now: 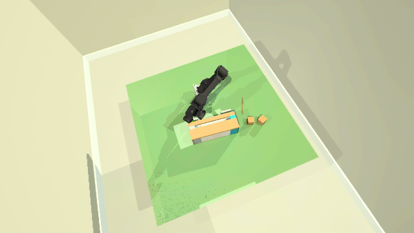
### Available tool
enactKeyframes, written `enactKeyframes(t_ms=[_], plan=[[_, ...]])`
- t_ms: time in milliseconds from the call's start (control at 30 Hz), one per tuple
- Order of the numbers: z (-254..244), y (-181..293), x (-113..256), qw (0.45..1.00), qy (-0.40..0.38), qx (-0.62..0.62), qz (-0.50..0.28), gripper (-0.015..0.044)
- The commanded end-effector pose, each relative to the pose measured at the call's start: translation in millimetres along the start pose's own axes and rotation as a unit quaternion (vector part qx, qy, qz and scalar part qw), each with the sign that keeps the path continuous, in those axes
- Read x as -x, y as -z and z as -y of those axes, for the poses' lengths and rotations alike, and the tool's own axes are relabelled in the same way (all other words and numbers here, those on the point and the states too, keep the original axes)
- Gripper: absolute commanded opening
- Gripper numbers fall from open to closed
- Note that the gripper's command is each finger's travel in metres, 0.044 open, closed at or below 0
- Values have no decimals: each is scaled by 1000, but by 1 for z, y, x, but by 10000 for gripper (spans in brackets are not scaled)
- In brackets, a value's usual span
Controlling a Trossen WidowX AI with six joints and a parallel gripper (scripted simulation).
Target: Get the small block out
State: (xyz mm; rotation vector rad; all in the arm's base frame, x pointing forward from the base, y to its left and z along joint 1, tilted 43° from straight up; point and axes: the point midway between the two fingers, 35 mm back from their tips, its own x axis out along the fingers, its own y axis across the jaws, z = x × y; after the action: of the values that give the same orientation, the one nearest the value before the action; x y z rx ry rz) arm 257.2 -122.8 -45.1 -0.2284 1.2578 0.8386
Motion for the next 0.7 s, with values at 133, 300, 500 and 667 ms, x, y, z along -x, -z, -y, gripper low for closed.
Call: enactKeyframes(t_ms=[133, 300, 500, 667], plan=[[-3, 13, -6, 886, -38, -461, 35, 285], [-3, 19, -6, 728, -66, -681, 44, 285], [-2, 24, -6, 563, -96, -820, 45, 285], [-2, 28, -5, 418, -117, -900, 38, 285]])
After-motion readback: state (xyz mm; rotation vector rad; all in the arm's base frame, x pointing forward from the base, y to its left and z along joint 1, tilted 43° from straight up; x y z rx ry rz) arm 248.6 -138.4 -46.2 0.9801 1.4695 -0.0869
